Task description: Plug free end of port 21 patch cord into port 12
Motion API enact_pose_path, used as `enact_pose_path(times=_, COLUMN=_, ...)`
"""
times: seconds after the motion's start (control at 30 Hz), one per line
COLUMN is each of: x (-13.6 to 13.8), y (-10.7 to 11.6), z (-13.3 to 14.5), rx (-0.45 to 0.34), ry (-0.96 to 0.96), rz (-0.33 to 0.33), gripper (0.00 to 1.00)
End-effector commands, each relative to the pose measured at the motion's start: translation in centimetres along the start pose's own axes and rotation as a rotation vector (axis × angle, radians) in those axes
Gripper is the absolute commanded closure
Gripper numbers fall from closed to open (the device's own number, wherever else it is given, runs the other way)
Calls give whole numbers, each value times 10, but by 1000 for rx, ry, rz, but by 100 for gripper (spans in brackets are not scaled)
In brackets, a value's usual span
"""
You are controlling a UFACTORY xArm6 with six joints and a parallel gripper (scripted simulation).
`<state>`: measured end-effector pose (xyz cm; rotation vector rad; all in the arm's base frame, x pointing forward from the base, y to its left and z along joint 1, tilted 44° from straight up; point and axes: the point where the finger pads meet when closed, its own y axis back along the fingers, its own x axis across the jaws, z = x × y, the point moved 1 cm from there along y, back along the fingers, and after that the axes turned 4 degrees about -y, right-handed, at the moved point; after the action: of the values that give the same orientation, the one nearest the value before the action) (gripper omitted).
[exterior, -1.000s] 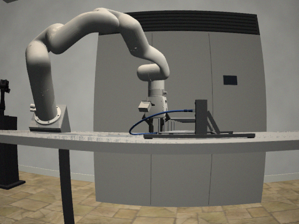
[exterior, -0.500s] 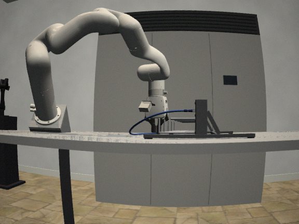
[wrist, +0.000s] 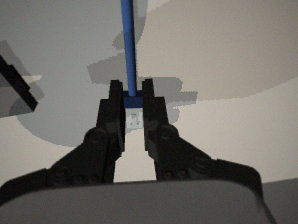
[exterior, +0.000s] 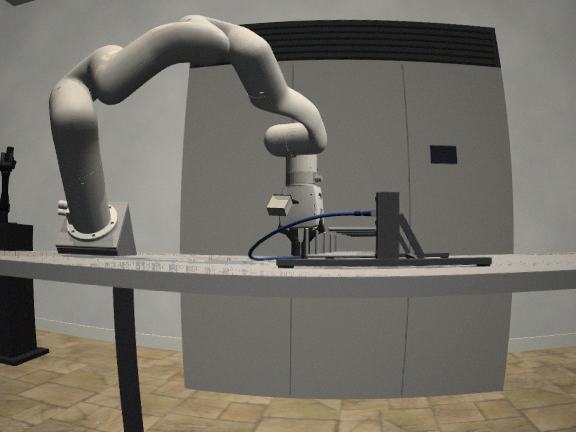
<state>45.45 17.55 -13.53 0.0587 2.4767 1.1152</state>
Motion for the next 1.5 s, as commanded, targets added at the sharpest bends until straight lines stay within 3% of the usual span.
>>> enact_pose_path(times=0.0, x=2, y=-1, z=-1, rx=3, ry=3, rz=1, gripper=100)
enact_pose_path(times=1.0, x=2, y=-1, z=-1, rx=4, ry=4, rz=2, gripper=100)
enact_pose_path(times=1.47, x=2, y=13, z=-1, rx=4, ry=4, rz=1, gripper=100)
